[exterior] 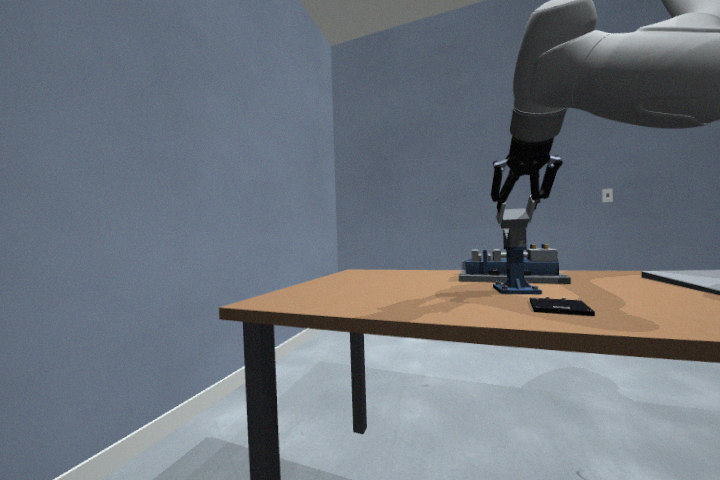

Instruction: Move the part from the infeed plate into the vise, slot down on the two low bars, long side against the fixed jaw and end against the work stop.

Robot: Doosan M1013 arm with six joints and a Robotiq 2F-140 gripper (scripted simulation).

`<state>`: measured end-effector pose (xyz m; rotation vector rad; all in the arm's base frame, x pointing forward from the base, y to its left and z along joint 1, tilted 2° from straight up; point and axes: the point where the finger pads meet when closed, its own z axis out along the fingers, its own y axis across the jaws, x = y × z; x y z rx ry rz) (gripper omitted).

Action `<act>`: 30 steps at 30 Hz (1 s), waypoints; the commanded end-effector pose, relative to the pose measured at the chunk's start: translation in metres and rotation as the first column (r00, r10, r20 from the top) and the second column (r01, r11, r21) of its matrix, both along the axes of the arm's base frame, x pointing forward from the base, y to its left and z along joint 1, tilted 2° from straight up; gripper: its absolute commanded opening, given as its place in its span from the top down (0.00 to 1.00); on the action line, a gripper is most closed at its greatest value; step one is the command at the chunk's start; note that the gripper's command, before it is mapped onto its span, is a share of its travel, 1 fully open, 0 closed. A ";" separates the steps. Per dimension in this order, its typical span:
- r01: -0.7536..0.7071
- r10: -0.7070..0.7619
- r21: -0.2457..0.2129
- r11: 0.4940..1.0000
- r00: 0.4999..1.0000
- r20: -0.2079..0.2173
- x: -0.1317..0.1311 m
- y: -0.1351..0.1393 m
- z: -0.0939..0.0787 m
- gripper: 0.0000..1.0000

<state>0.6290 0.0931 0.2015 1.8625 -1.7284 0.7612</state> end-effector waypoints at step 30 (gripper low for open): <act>-0.001 0.001 0.037 0.999 1.000 -0.003 0.000 -0.001 0.001 1.00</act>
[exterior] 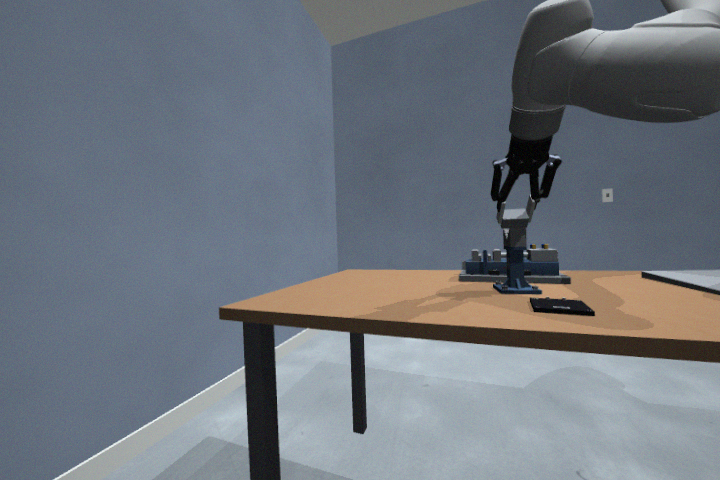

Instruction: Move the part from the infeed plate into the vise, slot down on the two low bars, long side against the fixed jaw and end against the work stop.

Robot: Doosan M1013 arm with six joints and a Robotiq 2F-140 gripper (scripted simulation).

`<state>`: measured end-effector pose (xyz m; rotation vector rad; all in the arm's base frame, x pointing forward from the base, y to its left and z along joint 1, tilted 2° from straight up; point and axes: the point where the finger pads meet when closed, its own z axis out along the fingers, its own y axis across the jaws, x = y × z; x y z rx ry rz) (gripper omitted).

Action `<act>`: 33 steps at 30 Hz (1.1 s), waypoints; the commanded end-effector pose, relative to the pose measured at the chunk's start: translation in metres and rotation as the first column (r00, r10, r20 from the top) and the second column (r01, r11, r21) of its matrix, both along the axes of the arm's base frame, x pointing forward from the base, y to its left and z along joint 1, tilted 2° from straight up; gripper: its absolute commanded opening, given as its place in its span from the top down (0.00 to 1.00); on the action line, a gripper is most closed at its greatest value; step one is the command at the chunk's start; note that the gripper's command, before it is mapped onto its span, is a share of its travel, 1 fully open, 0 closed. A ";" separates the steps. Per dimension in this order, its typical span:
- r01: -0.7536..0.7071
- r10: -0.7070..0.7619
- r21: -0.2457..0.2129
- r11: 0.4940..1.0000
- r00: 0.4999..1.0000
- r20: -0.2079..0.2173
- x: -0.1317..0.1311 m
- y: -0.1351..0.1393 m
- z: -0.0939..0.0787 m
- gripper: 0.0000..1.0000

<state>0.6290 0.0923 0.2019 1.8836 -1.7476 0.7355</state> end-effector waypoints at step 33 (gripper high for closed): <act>-0.003 0.009 0.270 0.963 1.000 -0.022 0.000 -0.006 0.004 1.00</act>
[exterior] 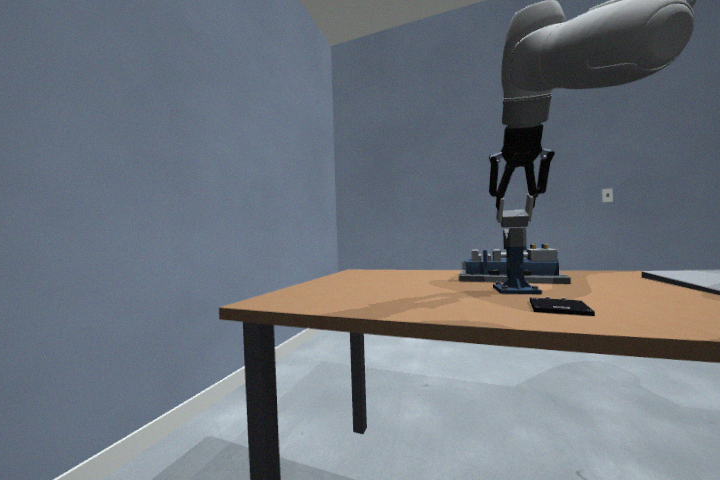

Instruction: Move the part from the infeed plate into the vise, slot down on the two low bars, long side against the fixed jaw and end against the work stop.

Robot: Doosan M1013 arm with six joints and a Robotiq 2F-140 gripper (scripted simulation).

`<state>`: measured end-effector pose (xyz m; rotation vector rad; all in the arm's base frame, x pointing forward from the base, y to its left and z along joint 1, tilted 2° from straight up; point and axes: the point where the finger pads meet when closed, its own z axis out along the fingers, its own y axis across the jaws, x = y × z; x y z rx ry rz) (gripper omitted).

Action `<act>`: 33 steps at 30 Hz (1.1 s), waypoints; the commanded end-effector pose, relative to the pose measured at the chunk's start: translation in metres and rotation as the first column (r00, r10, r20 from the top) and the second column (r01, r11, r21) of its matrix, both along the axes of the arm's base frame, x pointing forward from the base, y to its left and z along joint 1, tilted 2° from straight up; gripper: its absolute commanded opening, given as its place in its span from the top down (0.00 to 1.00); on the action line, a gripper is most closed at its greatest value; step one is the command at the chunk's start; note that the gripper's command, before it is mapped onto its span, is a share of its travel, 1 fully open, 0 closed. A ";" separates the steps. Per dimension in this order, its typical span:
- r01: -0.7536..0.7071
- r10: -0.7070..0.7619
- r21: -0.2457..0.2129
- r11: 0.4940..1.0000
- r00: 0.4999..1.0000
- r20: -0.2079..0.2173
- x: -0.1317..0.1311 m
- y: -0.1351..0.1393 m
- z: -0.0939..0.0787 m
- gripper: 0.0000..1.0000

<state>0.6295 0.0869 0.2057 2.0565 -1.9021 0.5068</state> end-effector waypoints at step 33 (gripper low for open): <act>-0.003 0.012 0.325 0.946 1.000 -0.027 0.000 -0.008 0.002 1.00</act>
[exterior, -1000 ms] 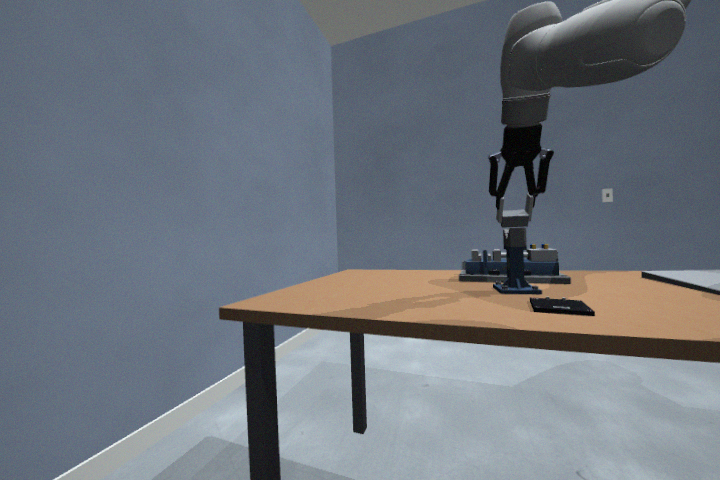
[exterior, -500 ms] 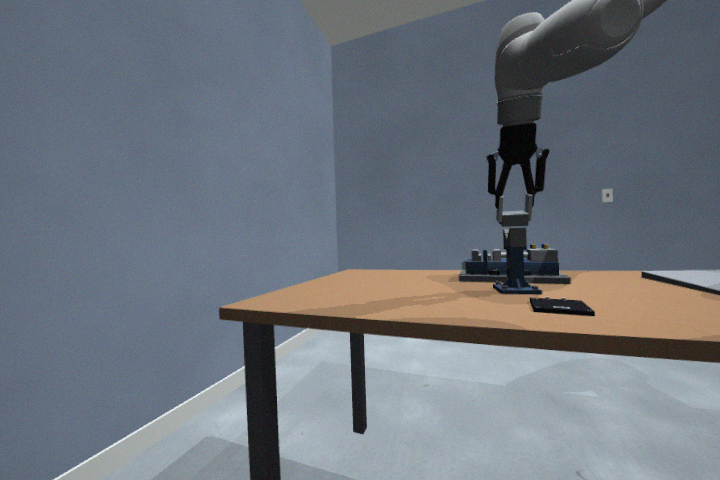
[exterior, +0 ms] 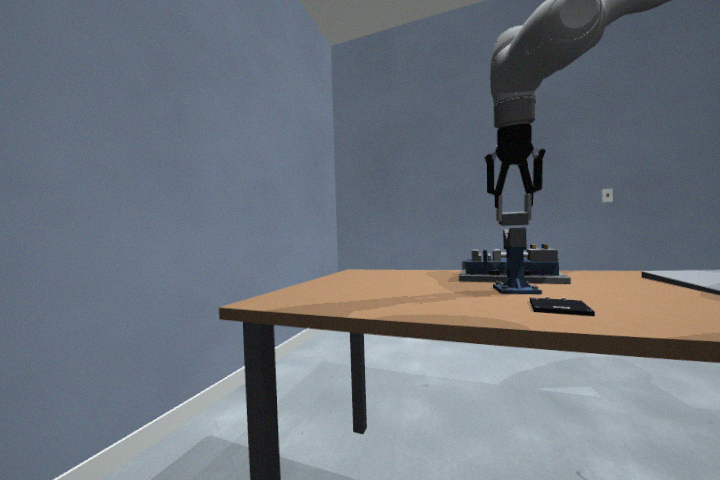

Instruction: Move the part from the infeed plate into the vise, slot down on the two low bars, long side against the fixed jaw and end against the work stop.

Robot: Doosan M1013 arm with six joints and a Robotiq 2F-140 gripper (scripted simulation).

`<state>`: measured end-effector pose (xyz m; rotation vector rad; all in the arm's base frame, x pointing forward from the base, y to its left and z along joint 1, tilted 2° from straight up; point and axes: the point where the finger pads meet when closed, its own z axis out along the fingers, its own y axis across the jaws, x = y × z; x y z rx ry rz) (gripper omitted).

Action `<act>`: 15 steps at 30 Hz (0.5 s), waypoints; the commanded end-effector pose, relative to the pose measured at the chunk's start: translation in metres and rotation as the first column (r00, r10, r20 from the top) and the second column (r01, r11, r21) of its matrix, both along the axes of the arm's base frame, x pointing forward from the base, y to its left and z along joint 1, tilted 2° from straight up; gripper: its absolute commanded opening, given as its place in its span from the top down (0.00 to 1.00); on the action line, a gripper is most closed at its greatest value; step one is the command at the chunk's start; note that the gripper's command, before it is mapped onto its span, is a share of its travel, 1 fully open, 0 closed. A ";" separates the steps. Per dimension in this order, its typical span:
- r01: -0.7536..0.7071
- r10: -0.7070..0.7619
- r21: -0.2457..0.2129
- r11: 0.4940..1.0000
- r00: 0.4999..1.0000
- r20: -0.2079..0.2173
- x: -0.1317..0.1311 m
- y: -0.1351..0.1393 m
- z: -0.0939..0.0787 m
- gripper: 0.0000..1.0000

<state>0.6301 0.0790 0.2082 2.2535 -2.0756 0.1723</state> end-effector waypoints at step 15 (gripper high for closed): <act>-0.002 0.003 0.108 0.994 1.000 -0.009 0.000 -0.003 0.000 1.00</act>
